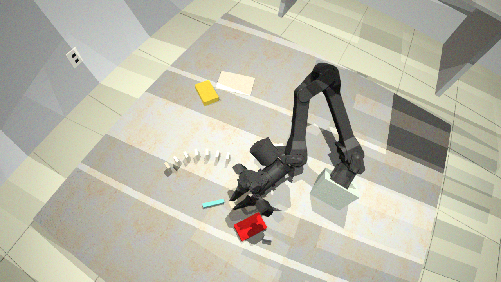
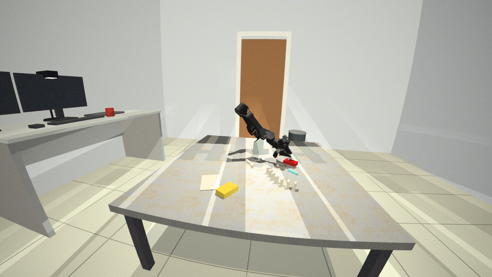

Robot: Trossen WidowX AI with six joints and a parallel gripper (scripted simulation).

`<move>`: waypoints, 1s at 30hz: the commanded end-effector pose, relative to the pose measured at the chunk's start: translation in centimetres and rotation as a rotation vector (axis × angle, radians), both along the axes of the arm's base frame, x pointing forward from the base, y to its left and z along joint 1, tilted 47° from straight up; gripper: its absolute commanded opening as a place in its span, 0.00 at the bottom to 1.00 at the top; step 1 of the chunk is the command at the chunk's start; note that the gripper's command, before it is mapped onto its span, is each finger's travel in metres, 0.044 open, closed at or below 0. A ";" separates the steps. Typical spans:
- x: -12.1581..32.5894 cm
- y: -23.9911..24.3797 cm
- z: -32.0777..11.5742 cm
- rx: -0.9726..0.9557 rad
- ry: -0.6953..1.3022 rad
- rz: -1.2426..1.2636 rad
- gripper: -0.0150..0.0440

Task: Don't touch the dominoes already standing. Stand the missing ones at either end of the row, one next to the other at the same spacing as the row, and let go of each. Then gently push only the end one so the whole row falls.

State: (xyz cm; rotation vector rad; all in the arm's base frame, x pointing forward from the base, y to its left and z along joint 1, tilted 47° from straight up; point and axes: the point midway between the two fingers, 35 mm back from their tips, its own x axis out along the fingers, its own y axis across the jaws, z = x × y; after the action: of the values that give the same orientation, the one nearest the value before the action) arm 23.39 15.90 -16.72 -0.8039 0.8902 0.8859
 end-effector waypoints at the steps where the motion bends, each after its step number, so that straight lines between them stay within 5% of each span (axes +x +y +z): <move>1: -0.3 -0.3 1.0 0.043 -0.045 0.030 0.44; 30: -1.6 -1.4 8.6 0.219 -0.364 0.196 0.44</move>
State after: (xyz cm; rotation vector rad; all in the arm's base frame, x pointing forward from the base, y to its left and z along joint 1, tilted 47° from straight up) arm 22.00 14.51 -8.22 -0.8336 0.3974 0.9459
